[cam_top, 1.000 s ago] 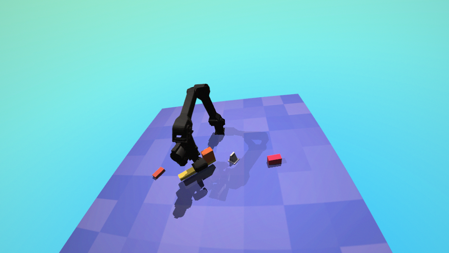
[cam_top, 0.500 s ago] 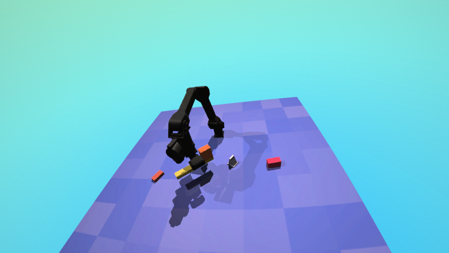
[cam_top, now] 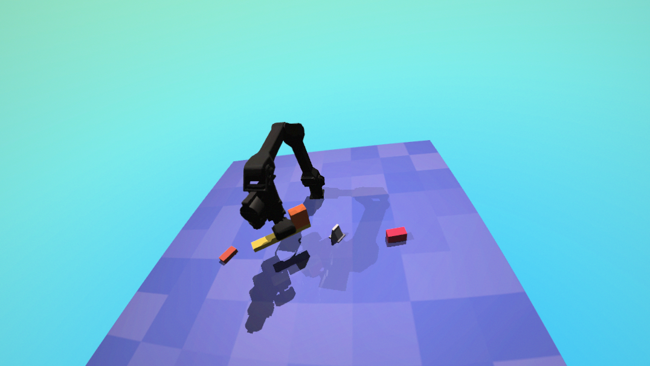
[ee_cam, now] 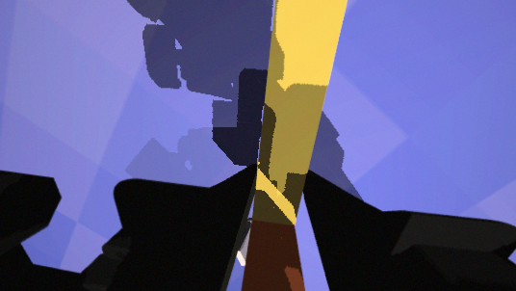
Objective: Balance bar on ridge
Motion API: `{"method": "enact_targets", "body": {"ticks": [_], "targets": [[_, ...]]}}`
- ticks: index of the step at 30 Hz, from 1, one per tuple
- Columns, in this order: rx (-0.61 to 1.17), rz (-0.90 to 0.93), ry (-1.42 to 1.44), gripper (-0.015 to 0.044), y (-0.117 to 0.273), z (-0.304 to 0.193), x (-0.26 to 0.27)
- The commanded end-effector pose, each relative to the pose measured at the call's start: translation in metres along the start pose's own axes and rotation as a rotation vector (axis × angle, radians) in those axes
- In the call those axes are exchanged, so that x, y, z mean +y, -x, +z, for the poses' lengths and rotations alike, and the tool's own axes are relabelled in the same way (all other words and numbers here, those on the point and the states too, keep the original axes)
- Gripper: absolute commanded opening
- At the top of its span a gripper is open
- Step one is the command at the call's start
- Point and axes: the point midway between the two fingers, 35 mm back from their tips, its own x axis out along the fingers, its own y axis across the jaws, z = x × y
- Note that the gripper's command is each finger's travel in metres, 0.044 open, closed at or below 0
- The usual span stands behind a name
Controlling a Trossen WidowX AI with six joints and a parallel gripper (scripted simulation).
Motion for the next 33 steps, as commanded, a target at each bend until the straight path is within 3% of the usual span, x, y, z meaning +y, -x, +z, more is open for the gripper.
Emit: {"method": "enact_targets", "body": {"ticks": [1,33], "targets": [[-0.005,0.005,-0.087,0.0,0.004,-0.013,0.005],[0.007,0.003,-1.023,0.0,0.007,-0.134,0.017]]}}
